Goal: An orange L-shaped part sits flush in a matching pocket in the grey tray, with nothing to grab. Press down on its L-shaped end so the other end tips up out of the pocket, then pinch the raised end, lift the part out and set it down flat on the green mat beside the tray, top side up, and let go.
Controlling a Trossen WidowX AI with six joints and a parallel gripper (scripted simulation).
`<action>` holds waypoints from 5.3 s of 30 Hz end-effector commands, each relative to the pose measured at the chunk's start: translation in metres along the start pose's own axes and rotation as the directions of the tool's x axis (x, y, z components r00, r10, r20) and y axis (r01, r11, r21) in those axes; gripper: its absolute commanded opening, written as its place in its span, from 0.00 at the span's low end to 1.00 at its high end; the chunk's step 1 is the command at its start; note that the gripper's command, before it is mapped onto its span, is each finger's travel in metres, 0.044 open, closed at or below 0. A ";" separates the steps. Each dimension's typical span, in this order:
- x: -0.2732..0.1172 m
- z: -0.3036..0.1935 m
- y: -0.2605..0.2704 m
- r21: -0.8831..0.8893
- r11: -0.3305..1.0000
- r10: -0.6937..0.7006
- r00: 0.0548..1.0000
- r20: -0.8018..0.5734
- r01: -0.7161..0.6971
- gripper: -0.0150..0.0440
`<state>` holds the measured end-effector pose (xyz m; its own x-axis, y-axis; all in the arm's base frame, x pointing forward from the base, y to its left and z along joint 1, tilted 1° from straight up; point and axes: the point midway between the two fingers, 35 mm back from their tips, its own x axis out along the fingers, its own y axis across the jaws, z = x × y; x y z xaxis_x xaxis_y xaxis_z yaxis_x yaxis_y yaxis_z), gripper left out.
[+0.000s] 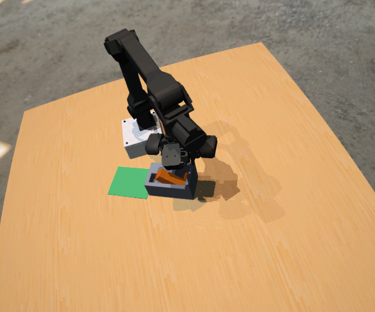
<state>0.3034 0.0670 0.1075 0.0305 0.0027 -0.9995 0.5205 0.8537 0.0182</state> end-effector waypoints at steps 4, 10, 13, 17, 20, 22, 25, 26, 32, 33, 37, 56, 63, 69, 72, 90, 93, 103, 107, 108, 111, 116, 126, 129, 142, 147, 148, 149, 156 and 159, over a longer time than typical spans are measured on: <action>0.000 0.000 -0.001 -0.013 1.000 0.001 1.000 0.001 -0.001 0.60; -0.001 0.004 -0.019 -0.348 0.938 -0.004 1.000 -0.001 0.003 0.73; -0.002 0.007 -0.032 -0.571 0.821 -0.007 1.000 -0.002 0.005 0.73; -0.003 0.009 -0.049 -0.810 0.586 -0.011 1.000 -0.005 0.003 0.73; -0.003 0.009 -0.062 -0.931 0.365 -0.014 1.000 -0.007 -0.001 0.73; -0.003 0.010 -0.071 -0.979 0.203 -0.016 1.000 -0.008 -0.005 0.73; -0.004 0.009 -0.080 -1.000 0.011 -0.018 1.000 -0.010 -0.010 0.73; -0.004 0.009 -0.081 -1.000 -0.003 -0.018 1.000 -0.010 -0.010 0.73; -0.004 0.009 -0.081 -1.000 -0.003 -0.018 1.000 -0.010 -0.010 0.73; -0.004 0.009 -0.081 -1.000 -0.003 -0.018 1.000 -0.010 -0.010 0.73; -0.004 0.009 -0.081 -1.000 -0.003 -0.018 1.000 -0.010 -0.010 0.73; 0.030 0.009 -0.082 -1.000 -0.003 -0.018 1.000 -0.010 -0.010 0.73; 0.041 0.010 -0.081 -1.000 -0.003 -0.018 1.000 -0.010 -0.010 0.73; 0.051 0.010 -0.082 -1.000 -0.003 -0.018 1.000 -0.010 -0.010 0.73; 0.056 0.010 -0.082 -1.000 -0.003 -0.018 1.000 -0.010 -0.010 0.73; 0.072 0.010 -0.081 -1.000 0.000 -0.011 1.000 -0.004 -0.004 0.68; 0.072 0.010 -0.081 -1.000 0.000 -0.011 1.000 -0.004 -0.004 0.55; 0.072 0.010 -0.081 -1.000 0.000 -0.011 1.000 -0.004 -0.004 0.44; 0.072 0.010 -0.081 -1.000 0.000 -0.011 1.000 -0.004 -0.004 0.29; 0.072 0.010 -0.081 -1.000 0.000 -0.011 1.000 -0.004 -0.004 0.25; 0.072 0.010 -0.081 -1.000 0.000 -0.011 1.000 -0.004 -0.004 0.25; 0.068 0.010 -0.081 -1.000 0.000 -0.013 1.000 -0.005 -0.005 0.25; 0.052 0.009 -0.082 -1.000 -0.002 -0.017 1.000 -0.009 -0.009 0.25; 0.048 0.009 -0.082 -1.000 -0.003 -0.017 1.000 -0.009 -0.009 0.25; 0.027 0.009 -0.081 -1.000 -0.003 -0.018 1.000 -0.010 -0.010 0.25; 0.019 0.009 -0.081 -1.000 -0.003 -0.018 1.000 -0.010 -0.010 0.25; 0.017 0.009 -0.081 -1.000 -0.003 -0.018 1.000 -0.010 -0.010 0.25; 0.016 0.009 -0.081 -1.000 -0.003 -0.018 1.000 -0.010 -0.010 0.25; 0.004 0.009 -0.081 -1.000 -0.003 -0.018 1.000 -0.010 -0.010 0.25; 0.000 0.009 -0.081 -1.000 -0.003 -0.018 1.000 -0.010 -0.010 0.25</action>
<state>0.2677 -0.0073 0.0986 0.0013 -0.0088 -1.0000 -0.8543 0.5197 -0.0057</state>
